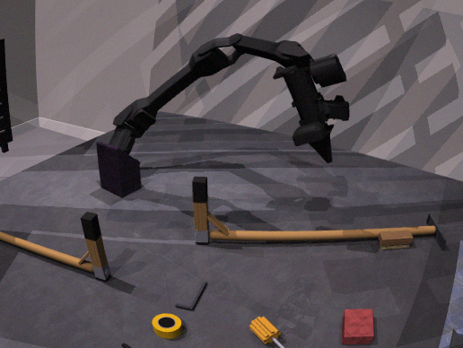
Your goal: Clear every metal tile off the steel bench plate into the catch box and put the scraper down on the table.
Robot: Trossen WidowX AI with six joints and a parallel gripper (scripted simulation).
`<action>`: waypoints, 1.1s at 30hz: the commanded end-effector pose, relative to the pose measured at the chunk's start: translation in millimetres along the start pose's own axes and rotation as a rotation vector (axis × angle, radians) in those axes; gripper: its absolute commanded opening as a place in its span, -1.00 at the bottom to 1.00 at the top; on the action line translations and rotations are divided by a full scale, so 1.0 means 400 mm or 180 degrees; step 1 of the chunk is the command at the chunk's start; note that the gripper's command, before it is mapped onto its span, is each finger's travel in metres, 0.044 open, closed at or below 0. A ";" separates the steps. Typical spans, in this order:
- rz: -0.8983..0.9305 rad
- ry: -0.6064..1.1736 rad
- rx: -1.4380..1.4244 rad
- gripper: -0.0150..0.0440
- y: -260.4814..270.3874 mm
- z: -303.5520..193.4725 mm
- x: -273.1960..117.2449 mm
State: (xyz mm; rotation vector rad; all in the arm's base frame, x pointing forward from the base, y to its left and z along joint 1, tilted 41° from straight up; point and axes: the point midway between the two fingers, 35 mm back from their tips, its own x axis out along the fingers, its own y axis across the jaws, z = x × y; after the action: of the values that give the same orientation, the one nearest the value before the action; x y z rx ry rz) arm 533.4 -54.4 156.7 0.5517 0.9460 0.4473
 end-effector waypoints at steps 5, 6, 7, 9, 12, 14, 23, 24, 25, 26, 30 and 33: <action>0.0006 -0.0012 0.0023 -0.49 0.002 -0.005 0.013; 0.0005 -0.0011 0.0023 -0.49 0.002 -0.007 0.019; 0.0005 -0.0011 0.0023 -0.49 0.001 -0.008 0.025; 0.0004 -0.0010 0.0022 -0.49 0.000 -0.011 0.038; 0.0003 -0.0008 0.0021 -0.49 -0.001 -0.016 0.057; 0.0002 -0.0008 0.0021 -0.49 -0.002 -0.020 0.069; 0.0001 -0.0005 0.0020 -0.49 -0.003 -0.038 0.126; 0.0001 -0.0005 0.0020 -0.49 -0.003 -0.040 0.132; 0.0001 -0.0005 0.0020 -0.49 -0.003 -0.043 0.138; 0.0001 -0.0005 0.0020 -0.49 -0.003 -0.045 0.145; 0.0002 -0.0005 0.0020 -0.49 -0.003 -0.055 0.169; 0.0002 -0.0006 0.0020 -0.49 -0.003 -0.062 0.187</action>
State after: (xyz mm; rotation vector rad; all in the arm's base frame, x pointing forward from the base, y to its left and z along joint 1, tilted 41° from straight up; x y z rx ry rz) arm 549.6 -10.3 104.8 0.5552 0.9431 0.4502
